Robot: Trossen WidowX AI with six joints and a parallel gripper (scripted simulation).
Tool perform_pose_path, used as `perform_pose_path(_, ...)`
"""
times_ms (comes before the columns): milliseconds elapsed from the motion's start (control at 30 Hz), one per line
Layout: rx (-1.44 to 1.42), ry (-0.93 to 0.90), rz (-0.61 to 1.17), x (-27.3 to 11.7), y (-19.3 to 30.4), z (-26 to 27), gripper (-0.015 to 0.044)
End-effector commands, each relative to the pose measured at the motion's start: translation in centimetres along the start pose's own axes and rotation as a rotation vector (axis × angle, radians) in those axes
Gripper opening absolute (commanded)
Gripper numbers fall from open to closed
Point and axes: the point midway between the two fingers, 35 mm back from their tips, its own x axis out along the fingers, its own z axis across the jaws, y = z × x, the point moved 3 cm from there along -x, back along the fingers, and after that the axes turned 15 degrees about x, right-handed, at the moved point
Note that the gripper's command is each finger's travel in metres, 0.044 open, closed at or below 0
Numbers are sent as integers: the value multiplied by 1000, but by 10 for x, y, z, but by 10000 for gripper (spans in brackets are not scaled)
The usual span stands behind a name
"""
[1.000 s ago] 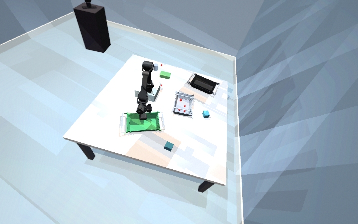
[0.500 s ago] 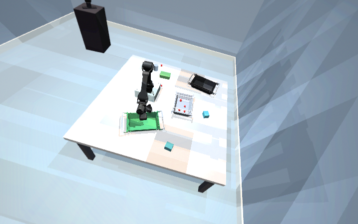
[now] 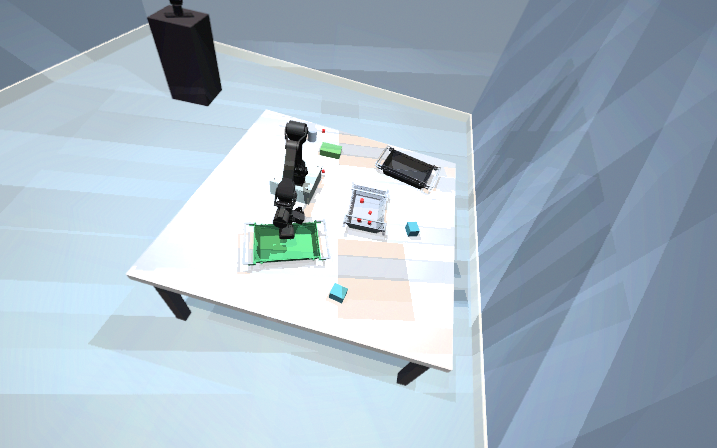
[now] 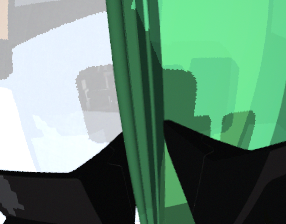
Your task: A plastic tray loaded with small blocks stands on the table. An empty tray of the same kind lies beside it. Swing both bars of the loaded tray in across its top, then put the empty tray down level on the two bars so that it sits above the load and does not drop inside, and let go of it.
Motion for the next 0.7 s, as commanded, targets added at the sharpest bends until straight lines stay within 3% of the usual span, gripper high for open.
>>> perform_pose_path(0, 1, 2, 1, -19, 0, -1, 0)
perform_pose_path(300, 1, 2, 2, -68, 0, 1, 0)
perform_pose_path(667, 1, 2, 2, -69, 0, 2, 0)
